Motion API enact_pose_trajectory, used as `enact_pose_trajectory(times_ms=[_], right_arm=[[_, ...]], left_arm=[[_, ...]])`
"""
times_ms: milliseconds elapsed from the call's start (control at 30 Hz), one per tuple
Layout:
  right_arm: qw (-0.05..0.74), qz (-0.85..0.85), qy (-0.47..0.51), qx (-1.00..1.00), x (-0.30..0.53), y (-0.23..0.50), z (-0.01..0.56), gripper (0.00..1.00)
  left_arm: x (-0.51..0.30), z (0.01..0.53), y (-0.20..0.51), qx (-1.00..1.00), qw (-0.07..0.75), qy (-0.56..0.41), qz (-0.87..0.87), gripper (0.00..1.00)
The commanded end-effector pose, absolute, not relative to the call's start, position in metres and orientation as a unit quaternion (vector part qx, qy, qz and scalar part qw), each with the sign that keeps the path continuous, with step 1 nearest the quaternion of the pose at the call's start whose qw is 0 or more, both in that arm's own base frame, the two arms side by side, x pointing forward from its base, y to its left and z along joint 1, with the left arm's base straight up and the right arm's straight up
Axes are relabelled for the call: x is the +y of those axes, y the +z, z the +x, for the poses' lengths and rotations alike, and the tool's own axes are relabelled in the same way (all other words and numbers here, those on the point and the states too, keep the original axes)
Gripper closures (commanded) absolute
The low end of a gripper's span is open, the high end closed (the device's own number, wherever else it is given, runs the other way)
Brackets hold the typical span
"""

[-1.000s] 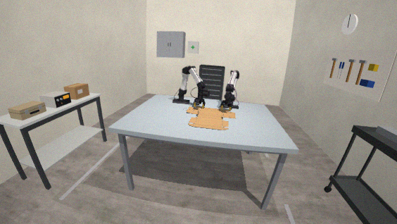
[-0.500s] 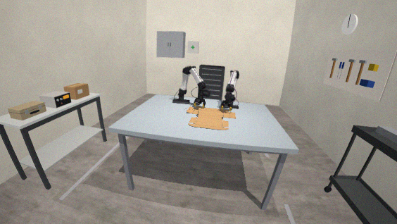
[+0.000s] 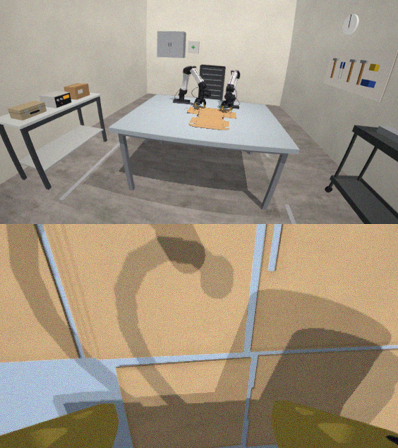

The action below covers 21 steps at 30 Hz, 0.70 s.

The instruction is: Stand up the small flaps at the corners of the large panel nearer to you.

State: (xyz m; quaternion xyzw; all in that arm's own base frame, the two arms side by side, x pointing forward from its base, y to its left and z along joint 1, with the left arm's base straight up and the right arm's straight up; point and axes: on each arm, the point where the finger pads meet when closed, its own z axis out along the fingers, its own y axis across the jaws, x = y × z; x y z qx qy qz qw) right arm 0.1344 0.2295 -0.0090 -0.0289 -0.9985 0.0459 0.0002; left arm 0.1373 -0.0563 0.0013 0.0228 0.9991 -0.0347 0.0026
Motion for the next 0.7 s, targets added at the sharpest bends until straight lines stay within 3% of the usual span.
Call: enact_pose_trajectory(times_ms=[0,667], right_arm=[[0.006,-0.028,0.08,-0.996,0.216,-0.017,0.129,0.23],[0.006,-0.028,0.08,-0.996,0.216,-0.017,0.129,0.23]], left_arm=[[-0.071,0.145,0.005,0.998,0.012,-0.061,0.024,0.23],[-0.081,0.146,0.019,0.997,0.019,-0.066,0.023,0.23]])
